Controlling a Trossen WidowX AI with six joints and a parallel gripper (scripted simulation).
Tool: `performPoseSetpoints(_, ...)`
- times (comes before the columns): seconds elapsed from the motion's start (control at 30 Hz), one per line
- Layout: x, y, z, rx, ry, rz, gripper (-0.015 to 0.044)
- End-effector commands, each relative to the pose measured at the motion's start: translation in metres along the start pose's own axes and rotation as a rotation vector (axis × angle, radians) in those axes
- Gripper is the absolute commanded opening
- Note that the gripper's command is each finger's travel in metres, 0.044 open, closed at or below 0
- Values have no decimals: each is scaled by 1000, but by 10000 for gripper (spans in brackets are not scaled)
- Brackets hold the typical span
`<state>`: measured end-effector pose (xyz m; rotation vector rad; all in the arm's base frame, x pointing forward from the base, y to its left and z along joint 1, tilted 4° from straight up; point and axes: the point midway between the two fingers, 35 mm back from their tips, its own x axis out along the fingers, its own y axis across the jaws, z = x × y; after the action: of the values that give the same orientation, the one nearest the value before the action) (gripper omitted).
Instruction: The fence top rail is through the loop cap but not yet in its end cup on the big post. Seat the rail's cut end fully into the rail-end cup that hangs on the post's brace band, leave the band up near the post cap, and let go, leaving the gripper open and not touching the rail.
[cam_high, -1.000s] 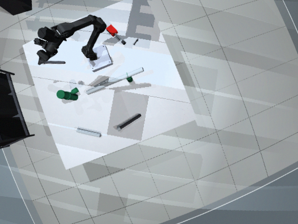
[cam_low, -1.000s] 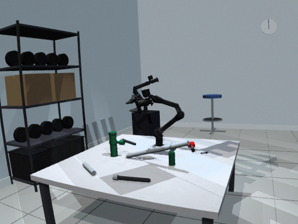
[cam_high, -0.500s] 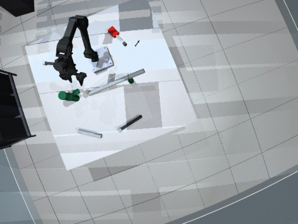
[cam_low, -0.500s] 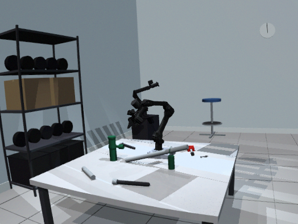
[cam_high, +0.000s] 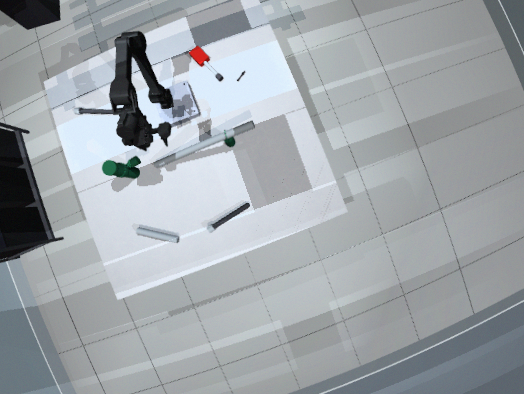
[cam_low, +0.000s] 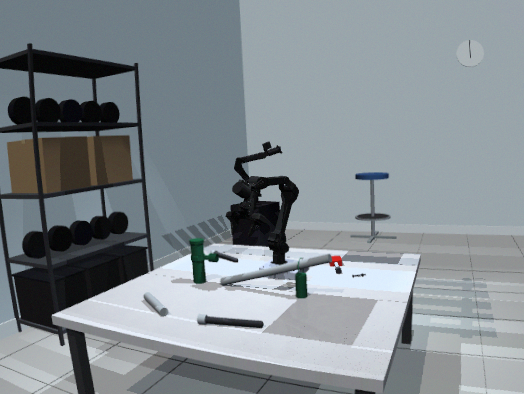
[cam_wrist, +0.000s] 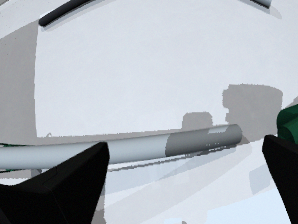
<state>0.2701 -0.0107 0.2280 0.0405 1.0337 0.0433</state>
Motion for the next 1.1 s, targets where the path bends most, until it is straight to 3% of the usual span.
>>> performPoseSetpoints(0.0, 2, -3, 1, -72, 12, 10, 440)
performPoseSetpoints(0.57, 16, -106, -8, -1200, 18, 123, 440)
performPoseSetpoints(1.07, 13, -167, -27, -1741, -99, 129, 440)
